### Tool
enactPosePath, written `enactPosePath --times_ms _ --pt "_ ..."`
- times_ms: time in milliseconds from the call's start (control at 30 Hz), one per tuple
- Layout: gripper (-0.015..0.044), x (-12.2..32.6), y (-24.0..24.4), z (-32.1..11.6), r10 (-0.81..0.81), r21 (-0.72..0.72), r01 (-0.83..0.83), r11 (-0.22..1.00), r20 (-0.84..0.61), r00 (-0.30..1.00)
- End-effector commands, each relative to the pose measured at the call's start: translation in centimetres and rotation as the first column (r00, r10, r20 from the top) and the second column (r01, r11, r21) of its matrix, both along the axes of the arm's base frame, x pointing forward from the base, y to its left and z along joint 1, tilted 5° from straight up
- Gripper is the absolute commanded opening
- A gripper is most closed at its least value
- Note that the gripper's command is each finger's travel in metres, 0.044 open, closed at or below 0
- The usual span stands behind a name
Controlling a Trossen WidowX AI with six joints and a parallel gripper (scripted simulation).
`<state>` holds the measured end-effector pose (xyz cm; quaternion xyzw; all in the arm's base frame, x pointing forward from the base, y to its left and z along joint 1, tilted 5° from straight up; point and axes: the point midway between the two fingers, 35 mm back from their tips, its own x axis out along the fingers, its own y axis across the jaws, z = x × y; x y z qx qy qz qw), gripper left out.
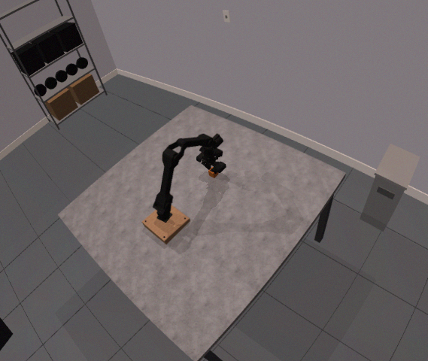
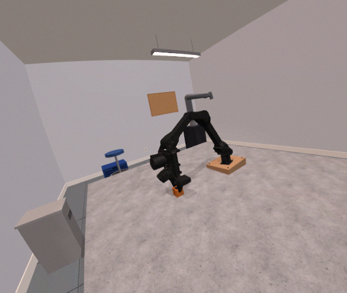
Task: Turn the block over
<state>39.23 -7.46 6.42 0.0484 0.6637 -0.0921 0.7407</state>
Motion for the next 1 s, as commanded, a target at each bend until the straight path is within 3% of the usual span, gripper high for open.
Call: enactPosePath --times_ms 0,100,433,967 --pt "0.0064 -0.1 0.1 -0.1 0.004 0.005 -0.004 1.0 -0.002 1.0" --pt "0.0 -0.1 0.1 1.0 0.004 0.005 -0.004 1.0 -0.002 1.0" --pt "0.0 -0.3 0.3 2.8 0.005 0.003 -0.005 1.0 0.007 1.0" --pt "0.0 0.1 0.2 2.0 0.021 -0.043 -0.012 0.999 0.228 0.973"
